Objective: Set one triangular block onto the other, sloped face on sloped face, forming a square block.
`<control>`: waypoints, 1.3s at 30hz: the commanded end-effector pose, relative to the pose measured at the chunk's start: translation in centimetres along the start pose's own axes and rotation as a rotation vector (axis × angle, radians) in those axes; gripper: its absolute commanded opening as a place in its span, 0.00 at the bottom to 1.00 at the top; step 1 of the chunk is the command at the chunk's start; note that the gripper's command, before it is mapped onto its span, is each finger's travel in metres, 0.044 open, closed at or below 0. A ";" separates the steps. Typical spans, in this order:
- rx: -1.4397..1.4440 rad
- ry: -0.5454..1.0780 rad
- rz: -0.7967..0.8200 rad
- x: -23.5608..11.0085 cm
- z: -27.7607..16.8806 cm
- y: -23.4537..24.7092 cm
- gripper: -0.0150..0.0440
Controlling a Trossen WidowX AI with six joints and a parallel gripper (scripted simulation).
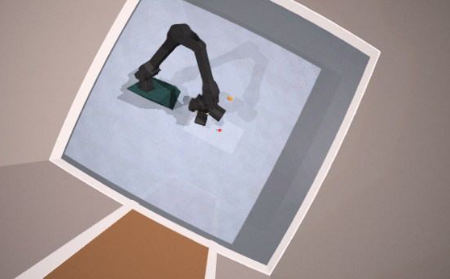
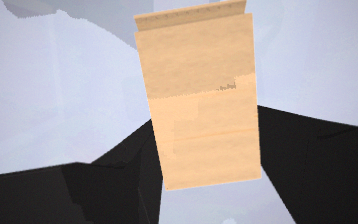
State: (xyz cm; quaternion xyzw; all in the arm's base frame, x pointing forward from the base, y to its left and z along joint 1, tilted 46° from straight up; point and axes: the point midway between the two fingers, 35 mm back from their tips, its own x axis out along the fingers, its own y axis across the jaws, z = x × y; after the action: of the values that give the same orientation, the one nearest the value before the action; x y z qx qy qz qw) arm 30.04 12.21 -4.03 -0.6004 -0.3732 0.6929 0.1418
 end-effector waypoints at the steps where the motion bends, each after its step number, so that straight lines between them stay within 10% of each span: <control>1: 0.008 -0.003 -0.002 0.3 0.3 0.0 0.25; 39: 0.018 -0.006 -0.017 0.5 0.3 0.1 0.25</control>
State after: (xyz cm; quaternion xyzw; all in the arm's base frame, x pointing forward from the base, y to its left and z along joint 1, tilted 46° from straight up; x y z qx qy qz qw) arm 29.64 12.36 -4.44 -0.5954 -0.3732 0.6961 0.1474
